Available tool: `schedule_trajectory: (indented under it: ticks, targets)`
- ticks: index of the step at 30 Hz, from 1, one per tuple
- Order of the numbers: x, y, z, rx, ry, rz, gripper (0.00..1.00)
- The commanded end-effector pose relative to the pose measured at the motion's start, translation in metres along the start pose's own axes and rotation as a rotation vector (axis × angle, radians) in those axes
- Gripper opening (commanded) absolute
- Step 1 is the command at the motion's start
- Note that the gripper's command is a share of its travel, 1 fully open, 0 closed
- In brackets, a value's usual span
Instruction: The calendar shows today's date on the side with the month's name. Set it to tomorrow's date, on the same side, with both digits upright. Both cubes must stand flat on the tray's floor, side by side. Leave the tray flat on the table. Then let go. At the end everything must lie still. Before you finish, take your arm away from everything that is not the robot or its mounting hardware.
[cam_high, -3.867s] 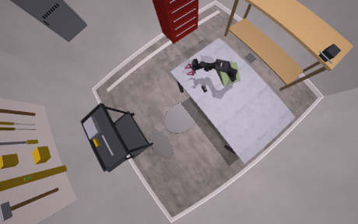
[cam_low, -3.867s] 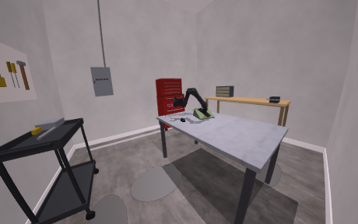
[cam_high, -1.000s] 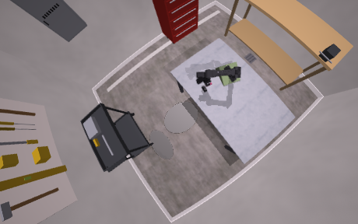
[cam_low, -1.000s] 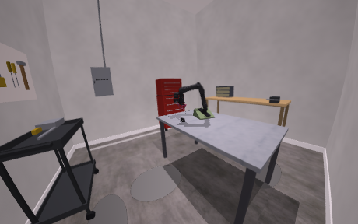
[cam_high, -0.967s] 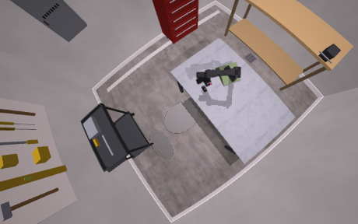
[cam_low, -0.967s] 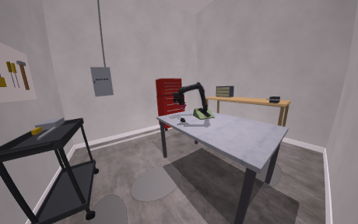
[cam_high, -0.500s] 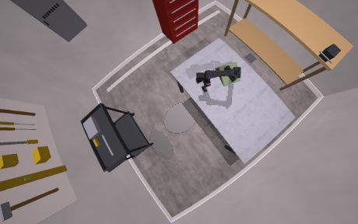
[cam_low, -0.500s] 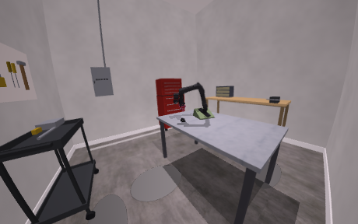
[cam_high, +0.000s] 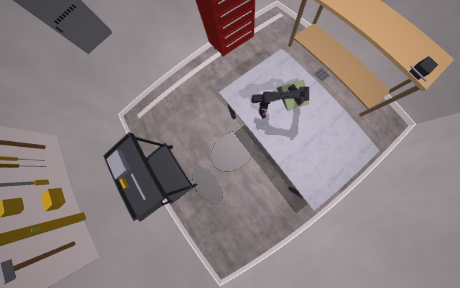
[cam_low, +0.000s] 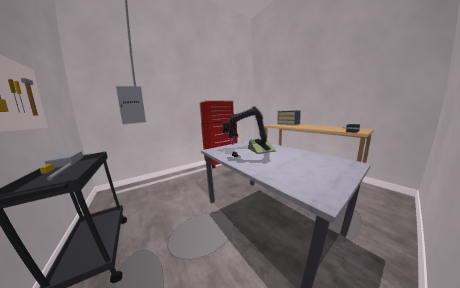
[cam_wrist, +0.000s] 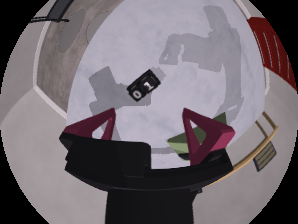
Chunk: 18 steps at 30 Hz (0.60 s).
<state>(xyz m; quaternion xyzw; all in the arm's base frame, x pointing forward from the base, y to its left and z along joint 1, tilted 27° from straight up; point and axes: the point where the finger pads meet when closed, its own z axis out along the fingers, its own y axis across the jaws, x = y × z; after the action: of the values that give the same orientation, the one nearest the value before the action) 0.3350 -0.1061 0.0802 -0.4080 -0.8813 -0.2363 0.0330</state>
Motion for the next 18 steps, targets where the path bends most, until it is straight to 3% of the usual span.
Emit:
schedule_trajectory:
  ticks: [1,12,15,18]
  targets:
    - [-0.004,0.001,0.002,-0.009,-0.019,0.19,1.0]
    - [-0.004,0.001,0.015,-0.013,-0.017,0.58,1.0]
    - [-0.004,0.001,0.016,-0.013,-0.017,0.592,1.0]
    - [-0.004,0.001,0.021,-0.014,-0.016,0.749,1.0]
